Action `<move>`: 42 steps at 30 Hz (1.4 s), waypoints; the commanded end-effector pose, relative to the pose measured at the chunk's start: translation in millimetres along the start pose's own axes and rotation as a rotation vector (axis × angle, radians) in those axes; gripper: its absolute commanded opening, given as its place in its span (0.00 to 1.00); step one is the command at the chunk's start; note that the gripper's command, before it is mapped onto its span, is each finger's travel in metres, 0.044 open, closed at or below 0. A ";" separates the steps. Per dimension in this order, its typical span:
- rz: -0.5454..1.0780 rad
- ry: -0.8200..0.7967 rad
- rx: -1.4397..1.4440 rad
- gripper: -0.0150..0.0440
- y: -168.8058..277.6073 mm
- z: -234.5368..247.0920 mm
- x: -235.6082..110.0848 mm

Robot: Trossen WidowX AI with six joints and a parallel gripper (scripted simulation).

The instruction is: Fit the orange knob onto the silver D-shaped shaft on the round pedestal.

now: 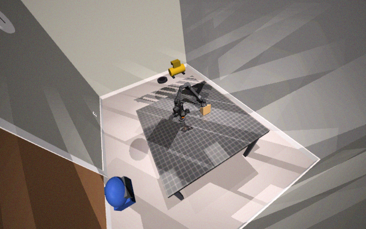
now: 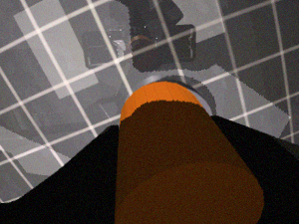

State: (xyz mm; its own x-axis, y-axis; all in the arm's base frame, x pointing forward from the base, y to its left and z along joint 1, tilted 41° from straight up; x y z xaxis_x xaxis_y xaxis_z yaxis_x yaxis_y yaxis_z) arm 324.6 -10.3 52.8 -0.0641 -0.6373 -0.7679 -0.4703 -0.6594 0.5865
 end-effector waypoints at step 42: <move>0.016 0.020 0.668 0.25 46.9 -21.8 13.1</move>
State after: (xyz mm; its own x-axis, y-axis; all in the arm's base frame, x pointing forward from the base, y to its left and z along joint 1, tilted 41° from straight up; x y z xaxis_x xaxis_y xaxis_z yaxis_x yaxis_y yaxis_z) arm 320.5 -59.7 75.7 -0.0665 -0.6535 -0.7540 -0.8787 -0.3197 0.3546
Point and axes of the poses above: the point midway between the two fingers, 35 mm back from their tips, its own x axis out along the fingers, its own z axis across the jaws, y = z × x, the point moved 3 cm from there along -x, back along the fingers, and after that the axes turned 6 degrees about x, right-handed, at the moved point
